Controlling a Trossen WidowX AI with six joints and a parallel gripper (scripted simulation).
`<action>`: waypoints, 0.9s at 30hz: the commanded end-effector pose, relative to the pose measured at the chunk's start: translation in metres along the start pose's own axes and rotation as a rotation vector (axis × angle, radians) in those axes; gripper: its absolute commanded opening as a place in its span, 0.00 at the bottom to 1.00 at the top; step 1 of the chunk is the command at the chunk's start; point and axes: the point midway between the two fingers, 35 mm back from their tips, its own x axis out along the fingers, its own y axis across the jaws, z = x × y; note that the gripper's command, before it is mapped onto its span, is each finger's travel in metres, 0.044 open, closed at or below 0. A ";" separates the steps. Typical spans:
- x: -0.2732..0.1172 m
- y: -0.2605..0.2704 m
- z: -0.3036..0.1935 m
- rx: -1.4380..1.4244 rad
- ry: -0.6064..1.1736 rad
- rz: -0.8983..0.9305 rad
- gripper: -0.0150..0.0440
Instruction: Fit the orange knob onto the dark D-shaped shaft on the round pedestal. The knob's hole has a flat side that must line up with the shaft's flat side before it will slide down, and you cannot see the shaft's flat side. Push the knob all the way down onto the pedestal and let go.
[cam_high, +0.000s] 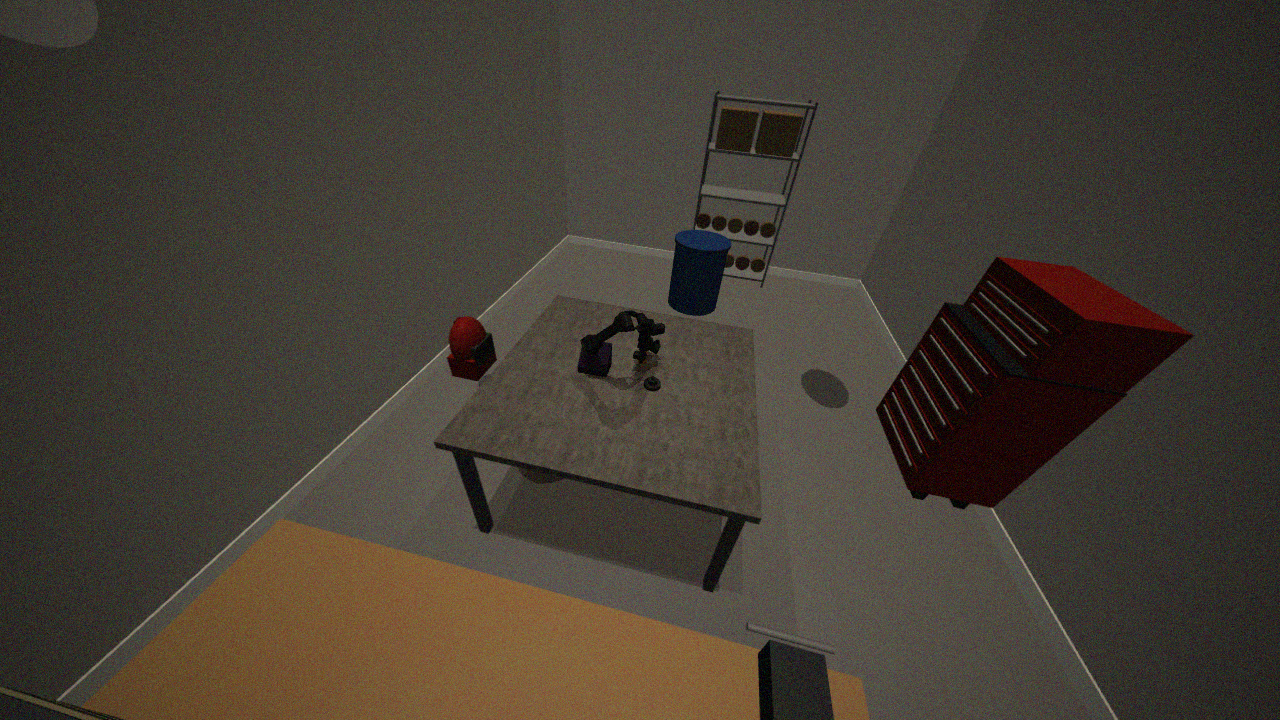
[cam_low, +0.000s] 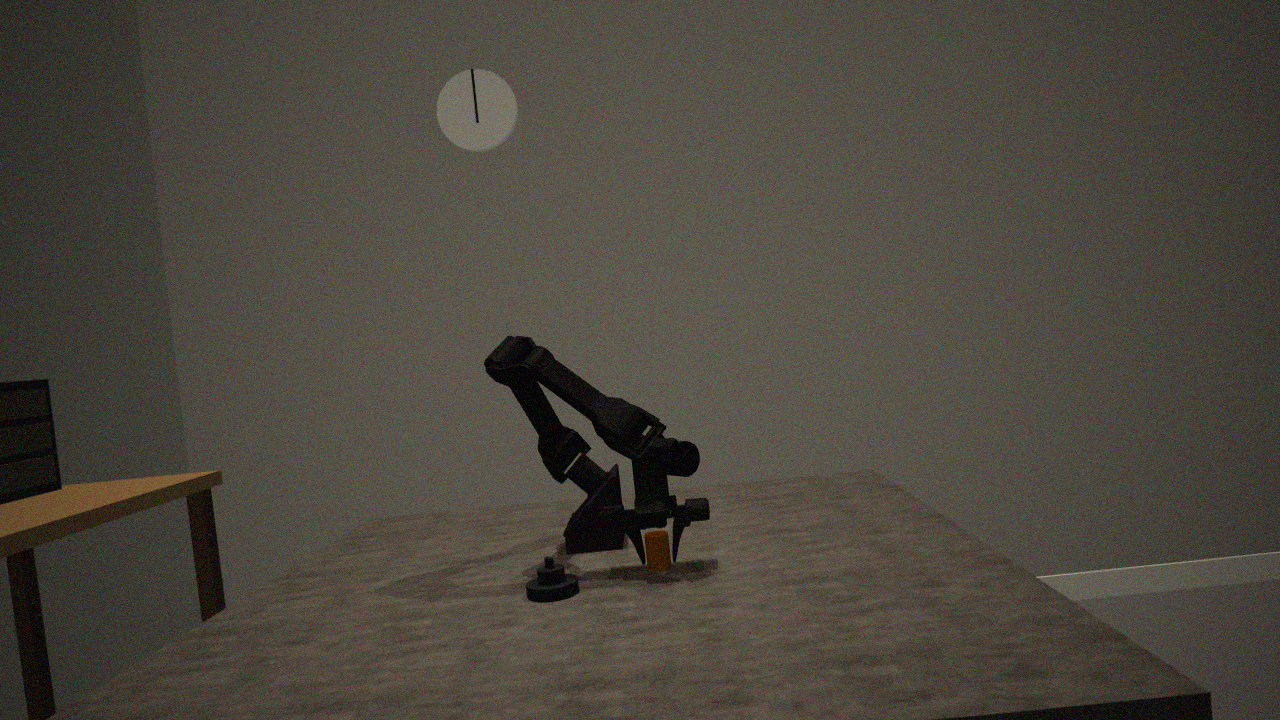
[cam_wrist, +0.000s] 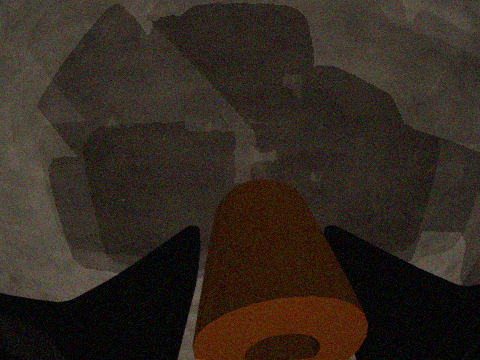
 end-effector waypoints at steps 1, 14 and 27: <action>0.001 0.000 0.000 -0.001 -0.002 -0.002 0.53; -0.037 0.005 0.006 -0.003 -0.002 0.006 0.25; -0.135 0.001 0.001 -0.003 0.000 0.004 0.25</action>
